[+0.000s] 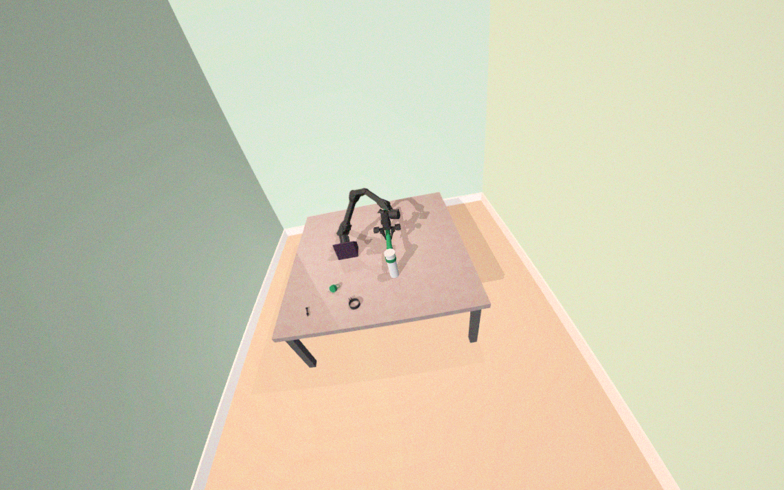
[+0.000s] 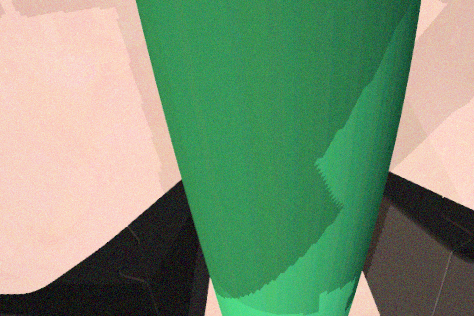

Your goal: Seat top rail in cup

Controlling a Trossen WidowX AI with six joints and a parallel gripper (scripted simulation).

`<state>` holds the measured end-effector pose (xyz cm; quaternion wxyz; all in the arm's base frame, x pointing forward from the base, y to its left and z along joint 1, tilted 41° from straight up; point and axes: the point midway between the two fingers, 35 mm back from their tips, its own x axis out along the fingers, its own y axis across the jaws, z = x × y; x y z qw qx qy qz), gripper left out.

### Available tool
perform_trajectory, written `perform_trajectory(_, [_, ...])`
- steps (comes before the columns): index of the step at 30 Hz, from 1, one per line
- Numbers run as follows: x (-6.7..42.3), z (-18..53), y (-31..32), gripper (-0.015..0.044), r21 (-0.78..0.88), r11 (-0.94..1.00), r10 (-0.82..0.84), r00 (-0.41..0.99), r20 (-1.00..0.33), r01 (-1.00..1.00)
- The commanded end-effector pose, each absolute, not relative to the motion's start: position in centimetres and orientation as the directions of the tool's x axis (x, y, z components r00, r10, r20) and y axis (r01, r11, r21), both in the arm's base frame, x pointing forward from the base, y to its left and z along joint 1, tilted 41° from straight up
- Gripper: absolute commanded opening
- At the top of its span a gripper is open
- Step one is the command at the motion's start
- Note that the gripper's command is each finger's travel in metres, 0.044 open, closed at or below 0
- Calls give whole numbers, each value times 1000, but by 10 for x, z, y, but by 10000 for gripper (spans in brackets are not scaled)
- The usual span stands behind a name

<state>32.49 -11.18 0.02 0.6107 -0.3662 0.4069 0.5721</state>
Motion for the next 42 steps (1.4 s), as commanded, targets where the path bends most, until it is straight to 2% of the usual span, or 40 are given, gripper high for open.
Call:
perform_trajectory(1, [324, 0, -121, 0, 11, 82, 386, 22, -922, -997])
perform_trajectory(42, [324, -2, -120, 0, 19, 75, 405, 13, -914, -997])
